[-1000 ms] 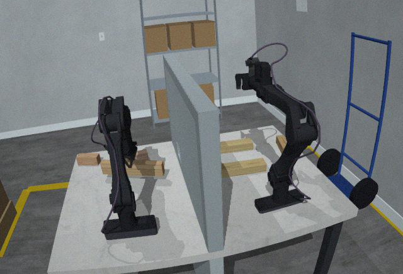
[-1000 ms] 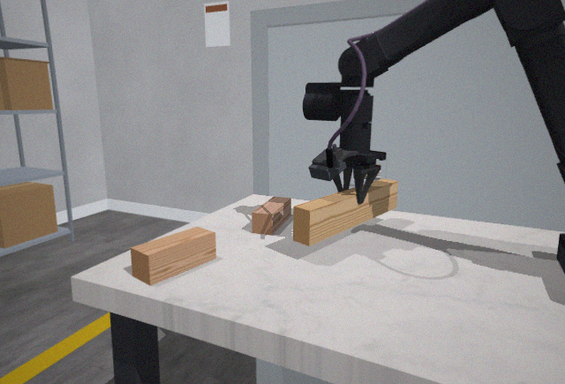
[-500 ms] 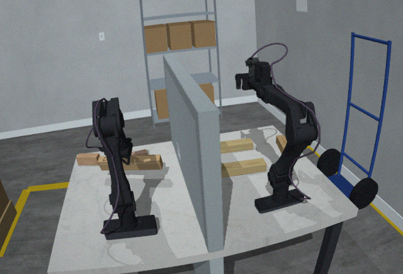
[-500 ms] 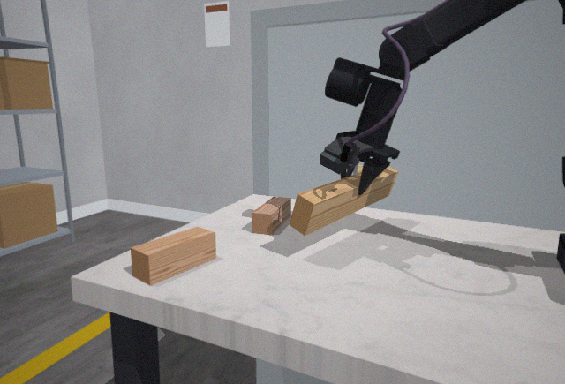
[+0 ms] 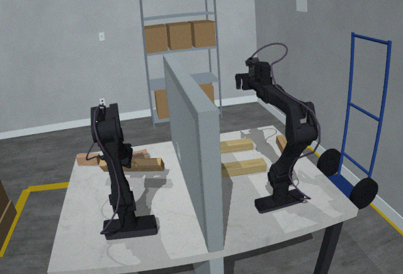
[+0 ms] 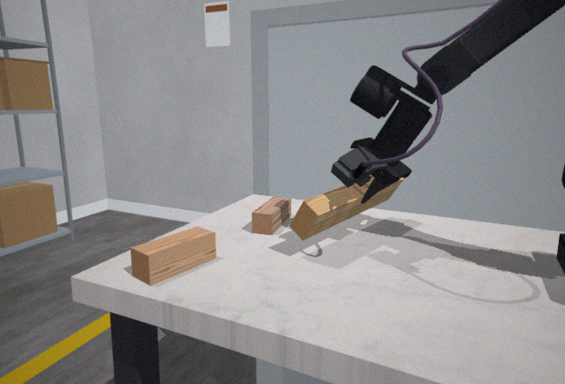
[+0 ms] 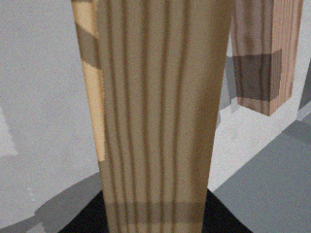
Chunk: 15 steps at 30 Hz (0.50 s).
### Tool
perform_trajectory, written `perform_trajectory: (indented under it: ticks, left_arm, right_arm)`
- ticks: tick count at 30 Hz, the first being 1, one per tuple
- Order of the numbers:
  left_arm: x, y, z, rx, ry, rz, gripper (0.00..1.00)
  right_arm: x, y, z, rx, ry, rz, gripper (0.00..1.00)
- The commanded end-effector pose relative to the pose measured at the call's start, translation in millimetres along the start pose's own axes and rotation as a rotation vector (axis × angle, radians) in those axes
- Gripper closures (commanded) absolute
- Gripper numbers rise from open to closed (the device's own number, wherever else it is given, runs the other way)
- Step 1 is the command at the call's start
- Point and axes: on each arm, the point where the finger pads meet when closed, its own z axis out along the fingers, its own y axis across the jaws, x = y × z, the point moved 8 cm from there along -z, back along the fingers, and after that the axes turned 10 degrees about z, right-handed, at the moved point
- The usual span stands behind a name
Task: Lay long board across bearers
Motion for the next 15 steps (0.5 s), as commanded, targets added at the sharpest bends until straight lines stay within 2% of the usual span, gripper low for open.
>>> perform_trajectory:
  ticks: [1, 4, 5, 9, 10, 11, 12, 13, 15]
  left_arm:
    - [-17, -31, -5, 0.355, -0.105, 0.071, 1.00]
    - [-18, -37, -13, 0.400, -0.124, 0.082, 1.00]
    - [-12, -11, 5, 0.331, -0.093, 0.053, 1.00]
    - [-4, -5, 14, 0.337, -0.072, 0.066, 1.00]
    - [-9, -1, 12, 0.363, -0.092, 0.060, 1.00]
    - [-8, -8, -4, 0.441, -0.123, 0.087, 1.00]
    - [-7, -2, 5, 0.444, -0.114, 0.087, 1.00]
    - [-7, -4, -1, 0.480, -0.129, 0.099, 1.00]
    - [-6, 6, 7, 0.457, -0.118, 0.087, 1.00]
  right_arm:
    - [-23, 0, -9, 0.012, -0.067, -0.013, 0.00]
    - [-23, 0, -9, 0.012, -0.067, -0.013, 0.00]
    - [-23, 0, -9, 0.012, -0.067, -0.013, 0.00]
    - [-23, 0, -9, 0.012, -0.067, -0.013, 0.00]
    - [-23, 0, -9, 0.012, -0.067, -0.013, 0.00]
    - [-23, 0, -9, 0.012, -0.067, -0.013, 0.00]
    - [-23, 0, -9, 0.012, -0.067, -0.013, 0.00]
    - [-23, 0, -9, 0.012, -0.067, -0.013, 0.00]
    - [-23, 0, -9, 0.012, -0.067, -0.013, 0.00]
